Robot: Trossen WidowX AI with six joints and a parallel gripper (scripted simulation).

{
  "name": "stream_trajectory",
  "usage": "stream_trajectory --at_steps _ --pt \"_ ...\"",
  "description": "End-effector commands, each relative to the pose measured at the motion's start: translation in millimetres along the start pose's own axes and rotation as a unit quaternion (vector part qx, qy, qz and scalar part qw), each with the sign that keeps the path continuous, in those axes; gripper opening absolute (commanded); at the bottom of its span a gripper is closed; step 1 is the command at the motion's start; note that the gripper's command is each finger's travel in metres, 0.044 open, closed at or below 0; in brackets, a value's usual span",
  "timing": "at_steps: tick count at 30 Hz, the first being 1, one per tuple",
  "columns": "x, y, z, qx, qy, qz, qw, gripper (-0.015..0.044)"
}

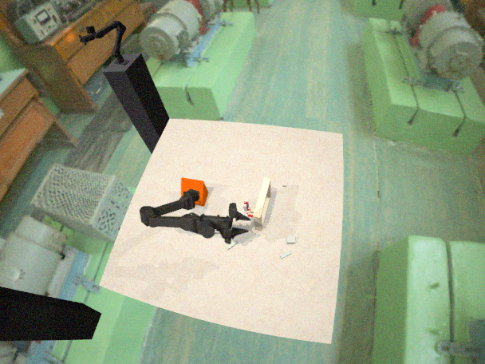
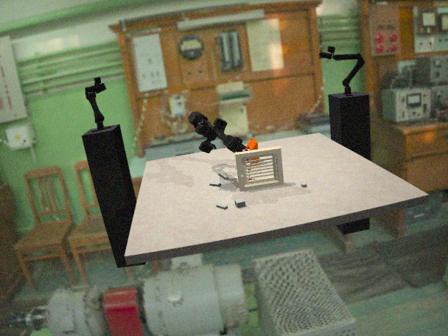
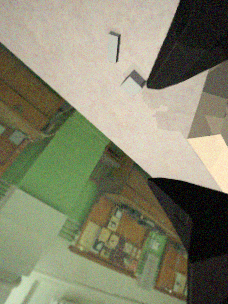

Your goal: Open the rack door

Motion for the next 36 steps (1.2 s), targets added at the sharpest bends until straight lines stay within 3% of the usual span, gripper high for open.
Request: stream_trajectory --at_steps 1,20,36 --pt "-11 -13 7 -0.006 -0.008 0.052 0.999 0.0287" --pt "-34 -74 49 0.032 -0.086 0.289 0.953 0.0287" --pt "-27 -106 76 0.139 -0.191 0.405 0.884 0.0287"
Point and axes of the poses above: the point midway between the two fingers, 35 mm back from their tips, its own x axis back along the fingers, its own z axis across the jaws, y = z × x, the point moved 2 cm from there along x, back along the fingers, and after that the axes turned 8 degrees about x, right-handed, at the moved point
